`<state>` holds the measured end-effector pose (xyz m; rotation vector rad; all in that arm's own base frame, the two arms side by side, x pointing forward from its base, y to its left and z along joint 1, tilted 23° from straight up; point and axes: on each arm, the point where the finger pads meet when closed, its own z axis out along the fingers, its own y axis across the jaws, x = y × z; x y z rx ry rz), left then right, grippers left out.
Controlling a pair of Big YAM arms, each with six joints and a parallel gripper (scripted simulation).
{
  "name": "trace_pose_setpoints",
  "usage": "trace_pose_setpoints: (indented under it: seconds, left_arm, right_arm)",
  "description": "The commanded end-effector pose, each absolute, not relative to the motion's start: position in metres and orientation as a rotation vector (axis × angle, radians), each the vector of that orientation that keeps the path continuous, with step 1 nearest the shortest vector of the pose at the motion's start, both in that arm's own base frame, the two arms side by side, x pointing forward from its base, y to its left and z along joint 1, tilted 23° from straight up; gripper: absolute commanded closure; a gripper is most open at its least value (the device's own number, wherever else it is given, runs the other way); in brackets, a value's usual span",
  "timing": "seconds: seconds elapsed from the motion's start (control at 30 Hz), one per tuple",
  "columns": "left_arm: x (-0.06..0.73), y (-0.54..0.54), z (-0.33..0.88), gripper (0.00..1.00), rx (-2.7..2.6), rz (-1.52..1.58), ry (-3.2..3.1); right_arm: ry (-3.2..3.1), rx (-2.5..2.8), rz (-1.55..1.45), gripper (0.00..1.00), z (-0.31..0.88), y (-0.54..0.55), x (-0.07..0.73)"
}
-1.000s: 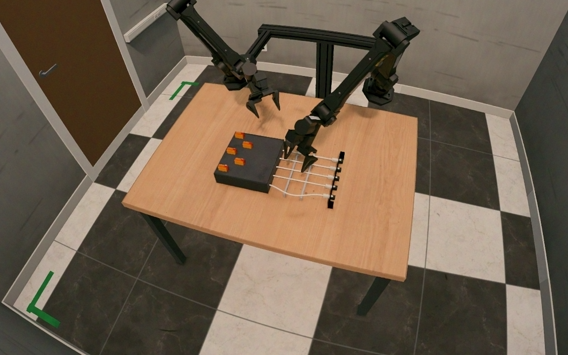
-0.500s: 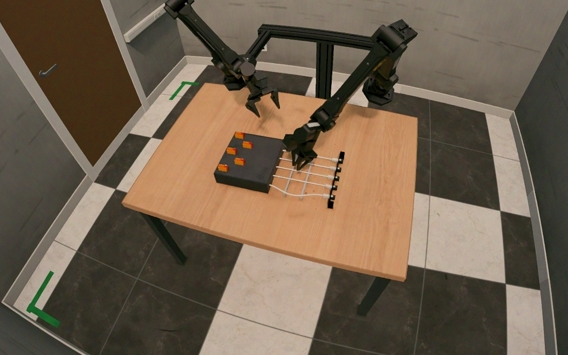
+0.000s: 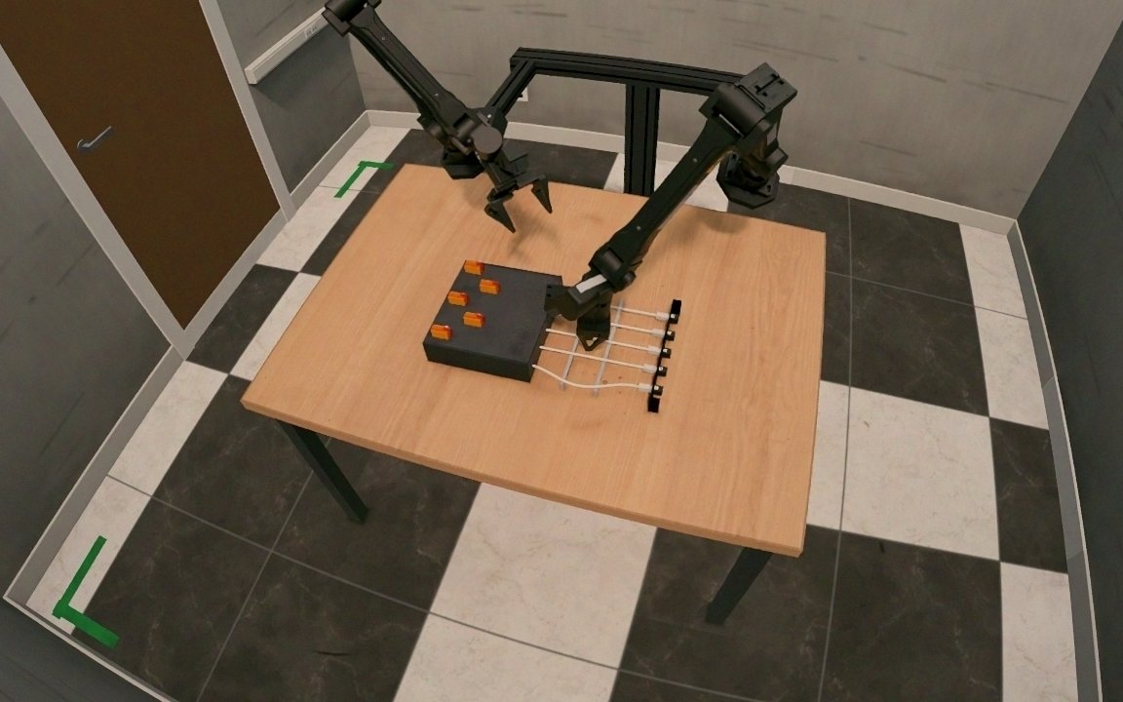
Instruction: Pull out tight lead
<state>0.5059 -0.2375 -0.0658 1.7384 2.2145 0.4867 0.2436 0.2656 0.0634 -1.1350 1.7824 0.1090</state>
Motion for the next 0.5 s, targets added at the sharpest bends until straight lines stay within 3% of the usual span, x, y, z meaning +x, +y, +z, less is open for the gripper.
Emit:
trace_pose_setpoints:
  seconds: [0.0,0.47]
  left_arm:
    - [0.51,-0.249,-0.081,0.68,1.999,0.542,2.12]
    - [0.52,-0.241,-0.086,0.68,2.039,0.597,2.146]
  right_arm:
    - [1.753,-1.086,0.119,0.0,0.085,0.278,0.261]
    - [1.761,-1.11,0.118,0.0,0.077,0.275,0.252]
